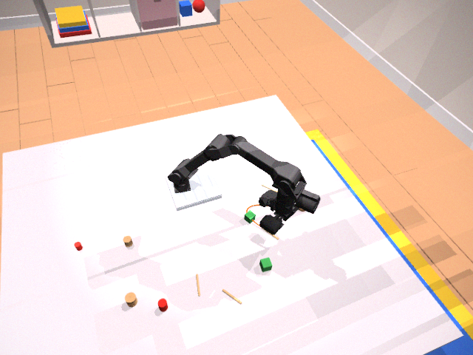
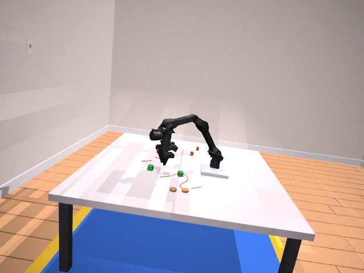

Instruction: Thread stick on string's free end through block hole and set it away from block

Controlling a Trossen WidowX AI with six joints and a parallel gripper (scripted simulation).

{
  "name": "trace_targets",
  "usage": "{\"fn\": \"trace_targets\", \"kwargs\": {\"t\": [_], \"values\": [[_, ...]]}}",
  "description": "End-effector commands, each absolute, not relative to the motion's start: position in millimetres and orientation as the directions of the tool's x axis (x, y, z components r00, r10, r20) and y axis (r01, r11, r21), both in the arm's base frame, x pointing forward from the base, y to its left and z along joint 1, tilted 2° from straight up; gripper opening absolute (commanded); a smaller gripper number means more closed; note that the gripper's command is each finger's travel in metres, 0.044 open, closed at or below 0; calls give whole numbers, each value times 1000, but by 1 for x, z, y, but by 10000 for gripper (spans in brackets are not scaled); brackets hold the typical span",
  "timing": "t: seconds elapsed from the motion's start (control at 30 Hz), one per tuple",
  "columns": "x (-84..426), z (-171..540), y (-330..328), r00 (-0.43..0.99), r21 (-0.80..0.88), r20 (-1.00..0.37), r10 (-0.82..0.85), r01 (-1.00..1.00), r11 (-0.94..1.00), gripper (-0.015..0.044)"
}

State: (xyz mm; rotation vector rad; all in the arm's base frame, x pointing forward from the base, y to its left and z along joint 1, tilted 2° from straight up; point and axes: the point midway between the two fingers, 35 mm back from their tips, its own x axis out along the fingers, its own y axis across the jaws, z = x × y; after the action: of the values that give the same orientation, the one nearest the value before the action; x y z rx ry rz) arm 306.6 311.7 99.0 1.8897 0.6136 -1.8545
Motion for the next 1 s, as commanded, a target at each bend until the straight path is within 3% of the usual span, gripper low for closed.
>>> {"fn": "trace_targets", "kwargs": {"t": [0.0, 0.2, 0.97], "values": [[306, 94, 311, 5, -7, -1000, 12, 581, -814, 289], [306, 107, 311, 6, -7, -1000, 13, 581, -814, 440], [307, 119, 312, 11, -8, -1000, 18, 581, -814, 440]]}}
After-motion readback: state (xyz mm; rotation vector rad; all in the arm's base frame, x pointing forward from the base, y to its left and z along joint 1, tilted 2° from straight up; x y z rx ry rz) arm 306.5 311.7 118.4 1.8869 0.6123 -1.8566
